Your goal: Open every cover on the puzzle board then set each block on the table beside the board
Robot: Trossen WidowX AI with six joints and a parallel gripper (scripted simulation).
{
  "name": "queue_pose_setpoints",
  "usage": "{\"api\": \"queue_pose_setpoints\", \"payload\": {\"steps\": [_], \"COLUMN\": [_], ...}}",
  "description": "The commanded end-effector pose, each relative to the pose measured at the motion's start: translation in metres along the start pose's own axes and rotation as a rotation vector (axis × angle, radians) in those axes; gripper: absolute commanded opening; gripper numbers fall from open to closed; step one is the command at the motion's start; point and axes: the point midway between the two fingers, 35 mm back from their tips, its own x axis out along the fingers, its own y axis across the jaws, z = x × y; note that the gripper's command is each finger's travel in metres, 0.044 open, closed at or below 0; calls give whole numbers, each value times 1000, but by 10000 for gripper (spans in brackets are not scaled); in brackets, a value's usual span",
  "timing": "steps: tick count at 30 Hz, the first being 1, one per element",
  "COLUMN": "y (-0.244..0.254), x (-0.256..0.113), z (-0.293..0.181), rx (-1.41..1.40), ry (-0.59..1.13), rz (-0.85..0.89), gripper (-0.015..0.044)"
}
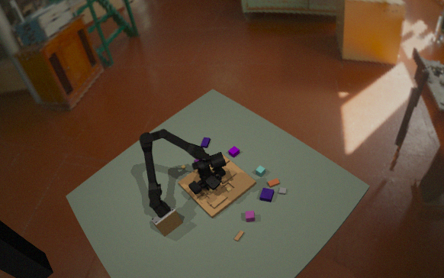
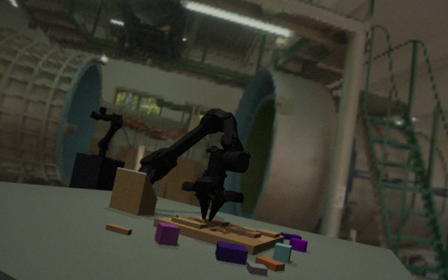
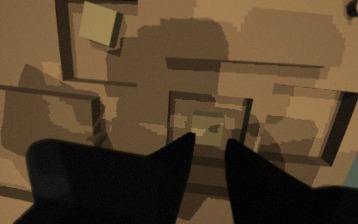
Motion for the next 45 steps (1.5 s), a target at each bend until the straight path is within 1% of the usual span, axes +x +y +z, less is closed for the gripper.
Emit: {"api": "queue_pose_setpoints", "payload": {"steps": [1,5,7,14,45], "y": [2,1,1,1,1], "x": [-21,-43,-47,-46,-35], "z": [1,1,0,0,0], "rx": [20,53,58,19,-470], "ry": [-10,-10,-10,-10,-12], "rz": [8,8,8,8,5], "gripper": [144,144,144,144,144]}}
